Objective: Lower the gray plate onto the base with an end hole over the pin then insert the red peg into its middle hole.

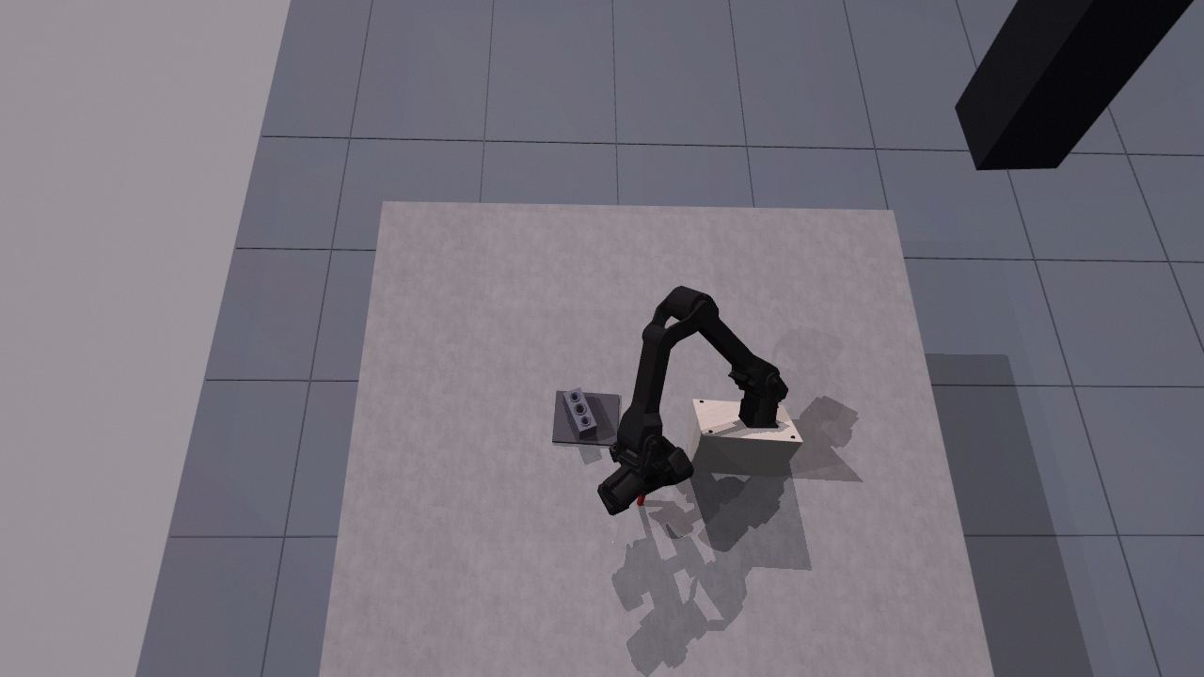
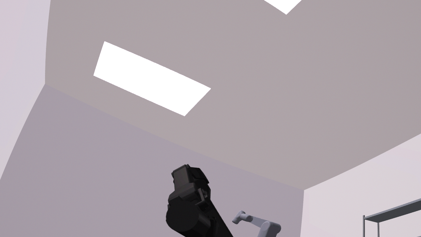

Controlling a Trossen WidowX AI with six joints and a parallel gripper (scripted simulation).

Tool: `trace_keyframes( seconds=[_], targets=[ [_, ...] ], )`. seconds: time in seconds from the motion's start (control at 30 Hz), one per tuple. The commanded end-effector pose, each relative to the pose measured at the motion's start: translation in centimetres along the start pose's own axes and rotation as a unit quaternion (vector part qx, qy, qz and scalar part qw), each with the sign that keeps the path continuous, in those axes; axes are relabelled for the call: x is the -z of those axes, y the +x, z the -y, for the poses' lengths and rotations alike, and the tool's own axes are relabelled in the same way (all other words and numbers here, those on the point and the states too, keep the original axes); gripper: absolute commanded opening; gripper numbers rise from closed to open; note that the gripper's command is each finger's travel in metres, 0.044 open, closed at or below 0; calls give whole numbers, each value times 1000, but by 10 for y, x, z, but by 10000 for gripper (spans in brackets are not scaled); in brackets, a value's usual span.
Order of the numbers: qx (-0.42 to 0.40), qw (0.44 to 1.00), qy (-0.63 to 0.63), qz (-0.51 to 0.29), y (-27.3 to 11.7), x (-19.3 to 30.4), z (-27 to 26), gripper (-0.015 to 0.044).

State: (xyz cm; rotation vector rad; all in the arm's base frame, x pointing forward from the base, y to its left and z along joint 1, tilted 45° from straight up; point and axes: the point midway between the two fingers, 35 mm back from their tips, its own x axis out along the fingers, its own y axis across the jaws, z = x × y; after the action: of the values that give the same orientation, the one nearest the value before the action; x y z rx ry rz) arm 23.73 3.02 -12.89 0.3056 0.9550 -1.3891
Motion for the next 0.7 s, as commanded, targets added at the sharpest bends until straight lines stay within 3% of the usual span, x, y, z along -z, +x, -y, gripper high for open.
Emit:
trace_keyframes(
  seconds=[0.0, 0.53, 0.67],
  targets=[
    [2, 1000, -3, 2, 9, 0, 1, 440],
    [3, 1000, -3, 3, 31, -1, 3, 440],
    [3, 1000, -3, 3, 31, -1, 3, 335]
  ],
)
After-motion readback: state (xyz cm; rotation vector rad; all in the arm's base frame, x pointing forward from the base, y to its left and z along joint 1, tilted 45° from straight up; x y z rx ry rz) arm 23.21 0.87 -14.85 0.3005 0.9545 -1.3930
